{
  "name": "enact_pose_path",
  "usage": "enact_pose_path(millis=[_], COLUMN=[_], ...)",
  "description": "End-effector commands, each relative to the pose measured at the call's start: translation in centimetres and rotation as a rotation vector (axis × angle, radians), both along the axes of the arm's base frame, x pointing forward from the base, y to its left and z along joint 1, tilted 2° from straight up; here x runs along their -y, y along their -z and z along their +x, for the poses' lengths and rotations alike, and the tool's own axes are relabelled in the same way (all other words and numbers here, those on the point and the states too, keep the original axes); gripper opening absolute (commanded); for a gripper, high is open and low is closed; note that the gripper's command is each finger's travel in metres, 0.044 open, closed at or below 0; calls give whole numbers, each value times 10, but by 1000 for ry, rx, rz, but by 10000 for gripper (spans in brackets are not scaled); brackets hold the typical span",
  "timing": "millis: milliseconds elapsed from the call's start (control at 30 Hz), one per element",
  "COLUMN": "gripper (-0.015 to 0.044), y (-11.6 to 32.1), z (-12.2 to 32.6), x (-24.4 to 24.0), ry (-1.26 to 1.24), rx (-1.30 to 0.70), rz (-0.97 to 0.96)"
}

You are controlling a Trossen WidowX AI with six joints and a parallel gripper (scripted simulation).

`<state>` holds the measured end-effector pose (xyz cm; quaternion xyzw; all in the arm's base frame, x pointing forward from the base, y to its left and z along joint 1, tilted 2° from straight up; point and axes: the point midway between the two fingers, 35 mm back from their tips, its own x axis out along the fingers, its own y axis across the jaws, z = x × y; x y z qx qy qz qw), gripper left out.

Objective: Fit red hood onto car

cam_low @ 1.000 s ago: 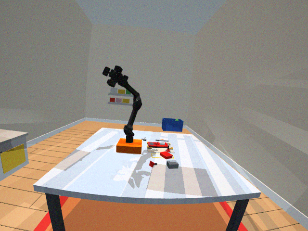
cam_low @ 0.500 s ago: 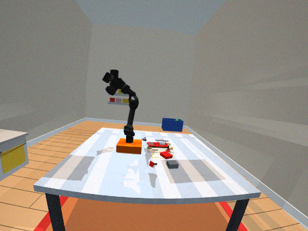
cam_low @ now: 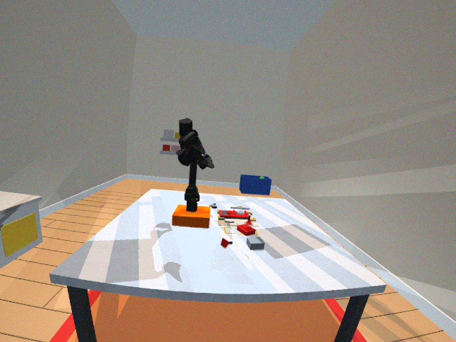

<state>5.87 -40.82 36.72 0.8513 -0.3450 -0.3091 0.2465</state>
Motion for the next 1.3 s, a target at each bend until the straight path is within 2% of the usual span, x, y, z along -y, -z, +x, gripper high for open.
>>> enact_pose_path(millis=[0, 367, 667, 1033, 1267], gripper=[440, 440, 440, 440, 440], y=[46, 148, 229, 309, 313], z=[54, 169, 235, 263, 266], x=[-3, -55, -133, -250, -254], ry=[-163, -634, -1125, -1843, -1887], rx=[-160, -561, -939, -1376, -1400], rz=[35, 42, -42, -263, -277])
